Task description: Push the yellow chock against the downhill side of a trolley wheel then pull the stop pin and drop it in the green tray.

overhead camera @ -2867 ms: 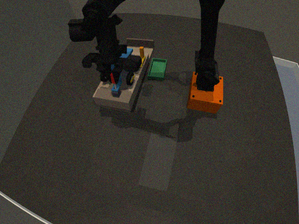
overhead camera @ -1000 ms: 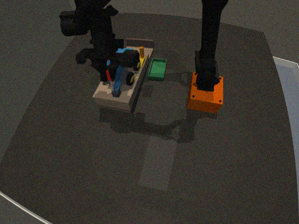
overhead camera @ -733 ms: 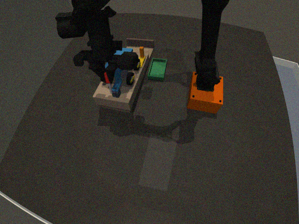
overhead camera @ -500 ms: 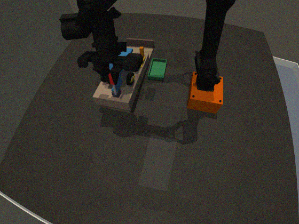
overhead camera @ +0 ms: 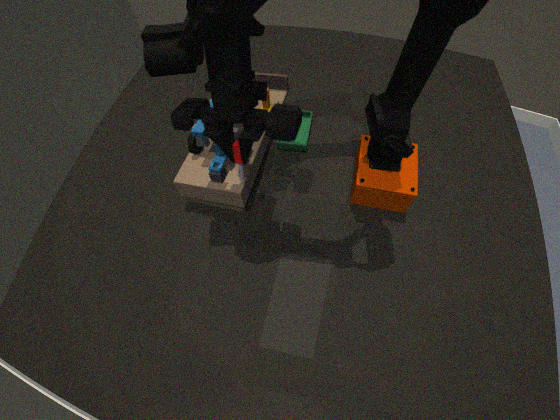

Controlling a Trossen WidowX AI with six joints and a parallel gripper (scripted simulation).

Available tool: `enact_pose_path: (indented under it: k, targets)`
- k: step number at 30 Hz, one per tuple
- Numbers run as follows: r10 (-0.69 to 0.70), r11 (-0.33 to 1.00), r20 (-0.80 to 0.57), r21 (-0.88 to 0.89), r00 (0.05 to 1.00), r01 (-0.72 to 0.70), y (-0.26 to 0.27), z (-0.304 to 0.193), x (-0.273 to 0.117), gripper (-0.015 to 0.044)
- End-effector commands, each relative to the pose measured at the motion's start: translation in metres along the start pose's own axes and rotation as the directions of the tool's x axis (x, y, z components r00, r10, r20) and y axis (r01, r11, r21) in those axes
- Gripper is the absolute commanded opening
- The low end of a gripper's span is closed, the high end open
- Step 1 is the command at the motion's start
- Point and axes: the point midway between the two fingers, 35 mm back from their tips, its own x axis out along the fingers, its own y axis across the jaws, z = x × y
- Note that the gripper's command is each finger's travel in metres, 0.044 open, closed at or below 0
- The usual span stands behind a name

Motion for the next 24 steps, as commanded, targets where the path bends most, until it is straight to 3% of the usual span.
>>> enact_pose_path:
  k: [1, 9, 24]
  targets:
    - [0.008, 1.0, 0.0, 0.0, 1.0, -0.008, -0.014, -0.001, -0.002, 0.0]
    - [0.008, 1.0, 0.001, 0.0, 1.0, -0.008, -0.017, 0.003, -0.002, 0.0]
    - [0.008, 1.0, 0.006, 0.0, 1.0, -0.008, -0.015, 0.056, -0.008, 0.0]
